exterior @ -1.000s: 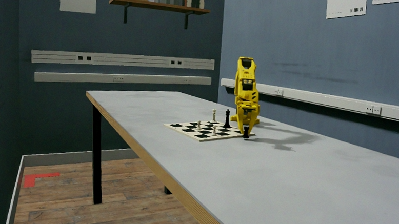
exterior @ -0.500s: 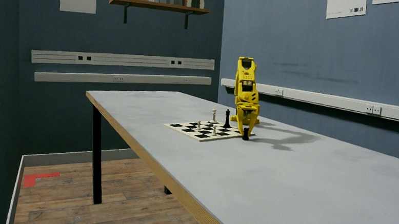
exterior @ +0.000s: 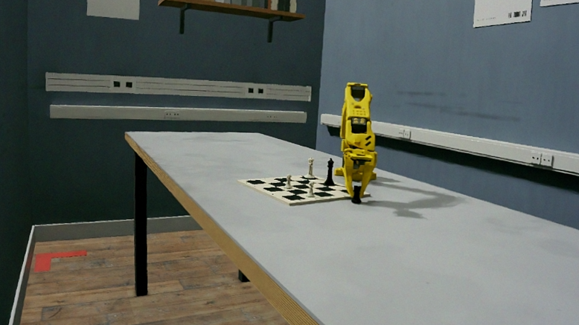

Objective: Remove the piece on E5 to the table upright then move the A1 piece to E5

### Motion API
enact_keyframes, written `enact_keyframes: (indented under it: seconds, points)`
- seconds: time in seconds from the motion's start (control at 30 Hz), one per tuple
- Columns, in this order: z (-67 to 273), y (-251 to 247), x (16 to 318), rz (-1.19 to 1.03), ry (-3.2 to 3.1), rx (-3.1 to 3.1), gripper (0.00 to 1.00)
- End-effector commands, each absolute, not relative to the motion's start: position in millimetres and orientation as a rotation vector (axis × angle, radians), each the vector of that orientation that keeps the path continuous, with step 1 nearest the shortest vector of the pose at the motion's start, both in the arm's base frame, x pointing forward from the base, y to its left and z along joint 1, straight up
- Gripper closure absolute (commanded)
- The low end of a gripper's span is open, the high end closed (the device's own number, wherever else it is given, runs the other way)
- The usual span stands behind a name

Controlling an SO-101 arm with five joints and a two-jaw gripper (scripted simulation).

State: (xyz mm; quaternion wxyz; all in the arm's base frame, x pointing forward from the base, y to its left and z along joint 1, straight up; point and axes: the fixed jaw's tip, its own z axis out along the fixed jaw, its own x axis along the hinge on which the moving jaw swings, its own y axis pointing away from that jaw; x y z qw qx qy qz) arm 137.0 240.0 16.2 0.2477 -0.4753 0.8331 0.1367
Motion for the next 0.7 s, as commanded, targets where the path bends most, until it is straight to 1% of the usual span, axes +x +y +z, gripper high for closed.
enact_keyframes:
  seconds: [0.0,0.67]
  points:
    - [9.8,237.7,132.7,0.366,2.288,-1.311,1.0]
    - [8.8,235.9,131.7,0.366,2.288,-1.311,1.0]
